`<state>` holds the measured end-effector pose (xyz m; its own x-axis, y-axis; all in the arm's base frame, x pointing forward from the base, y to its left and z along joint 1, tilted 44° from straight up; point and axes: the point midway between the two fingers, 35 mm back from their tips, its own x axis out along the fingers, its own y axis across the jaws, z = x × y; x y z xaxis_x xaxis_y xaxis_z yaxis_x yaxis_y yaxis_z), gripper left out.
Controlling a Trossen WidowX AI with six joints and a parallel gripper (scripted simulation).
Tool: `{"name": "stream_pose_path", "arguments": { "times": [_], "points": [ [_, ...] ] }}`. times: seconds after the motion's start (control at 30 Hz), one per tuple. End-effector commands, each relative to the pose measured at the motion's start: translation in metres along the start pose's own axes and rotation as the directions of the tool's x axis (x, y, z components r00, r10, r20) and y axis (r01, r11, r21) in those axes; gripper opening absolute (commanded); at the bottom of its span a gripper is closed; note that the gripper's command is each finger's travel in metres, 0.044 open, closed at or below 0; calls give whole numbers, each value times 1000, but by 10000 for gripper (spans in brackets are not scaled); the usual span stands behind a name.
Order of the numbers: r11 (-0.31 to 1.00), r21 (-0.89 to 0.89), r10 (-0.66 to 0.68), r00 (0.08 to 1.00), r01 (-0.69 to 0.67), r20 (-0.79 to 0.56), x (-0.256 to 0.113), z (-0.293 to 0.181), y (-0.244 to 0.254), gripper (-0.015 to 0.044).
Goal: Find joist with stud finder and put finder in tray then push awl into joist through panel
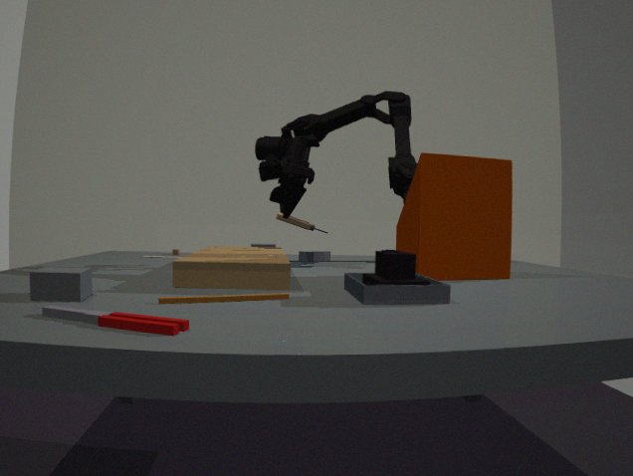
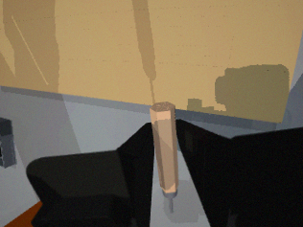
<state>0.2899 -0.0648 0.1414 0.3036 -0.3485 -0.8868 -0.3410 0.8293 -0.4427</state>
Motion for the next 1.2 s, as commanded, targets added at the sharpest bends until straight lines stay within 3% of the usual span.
{"name": "stream_pose_path", "arguments": {
  "times": [0.0, 0.37, 0.7, 0.93, 1.17],
  "points": [
    [995, -62, 80, 991, -74, 105, 7, 15, 12, 0],
    [942, -296, 277, 862, -157, 425, 10, 59, 42, 0],
    [863, -503, 413, 629, -40, 659, -7, 87, 63, 0],
    [804, -584, 486, 442, 112, 754, -26, 96, 74, 0],
    [803, -585, 487, 437, 117, 756, -26, 96, 75, 0]
  ]
}}
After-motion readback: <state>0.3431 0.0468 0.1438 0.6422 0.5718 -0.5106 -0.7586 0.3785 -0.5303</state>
